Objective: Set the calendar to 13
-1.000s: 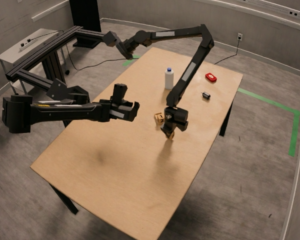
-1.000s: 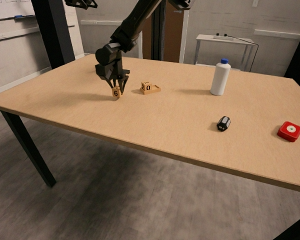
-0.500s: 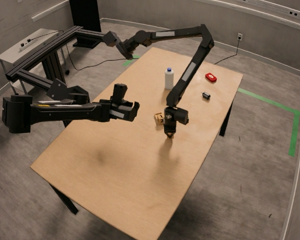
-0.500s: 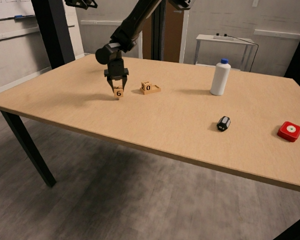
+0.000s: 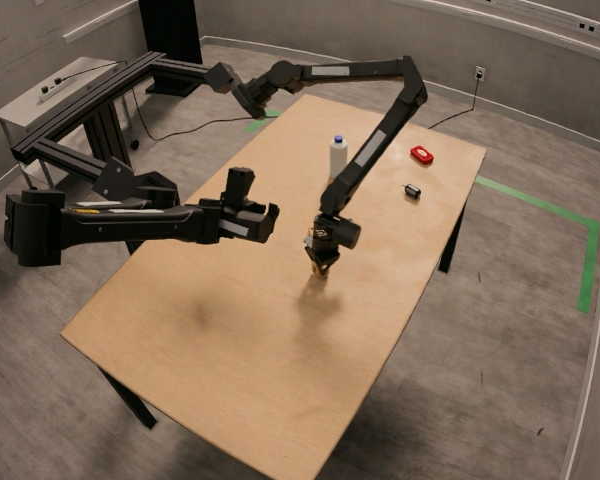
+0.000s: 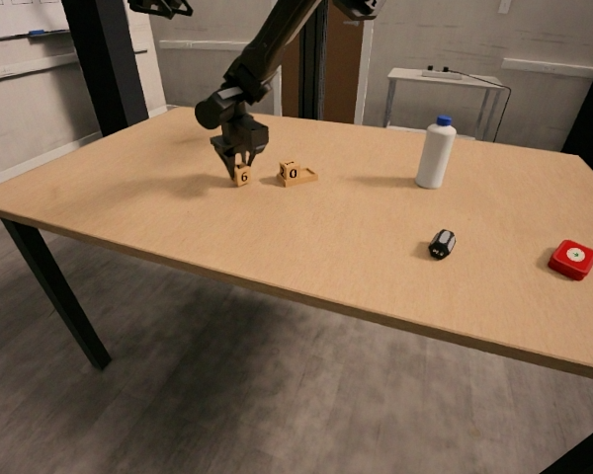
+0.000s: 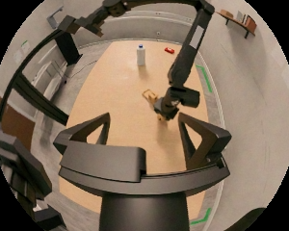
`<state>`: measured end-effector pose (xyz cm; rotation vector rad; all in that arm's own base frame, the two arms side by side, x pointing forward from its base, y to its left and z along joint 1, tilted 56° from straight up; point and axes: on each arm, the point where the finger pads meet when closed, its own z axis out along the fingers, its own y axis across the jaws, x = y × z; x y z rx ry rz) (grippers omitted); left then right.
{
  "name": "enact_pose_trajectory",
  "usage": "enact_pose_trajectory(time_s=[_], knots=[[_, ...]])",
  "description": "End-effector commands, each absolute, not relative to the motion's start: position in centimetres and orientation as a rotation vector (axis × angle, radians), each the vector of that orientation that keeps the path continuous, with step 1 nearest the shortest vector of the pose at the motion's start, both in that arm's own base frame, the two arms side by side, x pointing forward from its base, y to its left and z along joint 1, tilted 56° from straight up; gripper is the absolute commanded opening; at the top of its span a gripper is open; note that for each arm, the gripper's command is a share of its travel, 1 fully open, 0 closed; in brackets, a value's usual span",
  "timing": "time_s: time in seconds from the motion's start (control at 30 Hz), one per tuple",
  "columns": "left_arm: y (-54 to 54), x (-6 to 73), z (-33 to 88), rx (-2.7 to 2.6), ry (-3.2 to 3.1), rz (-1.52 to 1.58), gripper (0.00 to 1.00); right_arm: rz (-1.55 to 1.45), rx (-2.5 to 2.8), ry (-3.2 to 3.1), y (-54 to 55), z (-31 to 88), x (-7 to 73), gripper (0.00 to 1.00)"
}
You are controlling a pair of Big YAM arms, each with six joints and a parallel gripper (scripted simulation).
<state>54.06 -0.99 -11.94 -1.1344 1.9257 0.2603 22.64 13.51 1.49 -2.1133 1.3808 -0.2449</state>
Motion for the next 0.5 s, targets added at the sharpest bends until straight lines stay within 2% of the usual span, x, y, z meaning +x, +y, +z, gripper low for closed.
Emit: enact_pose_trajectory(time_s=[0.0, 0.2, 0.47], knots=[[-0.67, 57.21, -7.47, -1.344, 1.708, 0.099, 0.35, -0.244, -2.108, 1.389, 13.61, 1.83, 23.0, 1.0], [-0.67, 57.16, -7.51, -1.527, 1.522, -0.04, 0.35, -0.244, -2.108, 1.389, 13.61, 1.83, 23.0, 1.0], [-0.66, 57.1, -7.54, -1.537, 1.515, -0.046, 0.35, -0.244, -2.108, 1.389, 13.61, 1.83, 23.0, 1.0]])
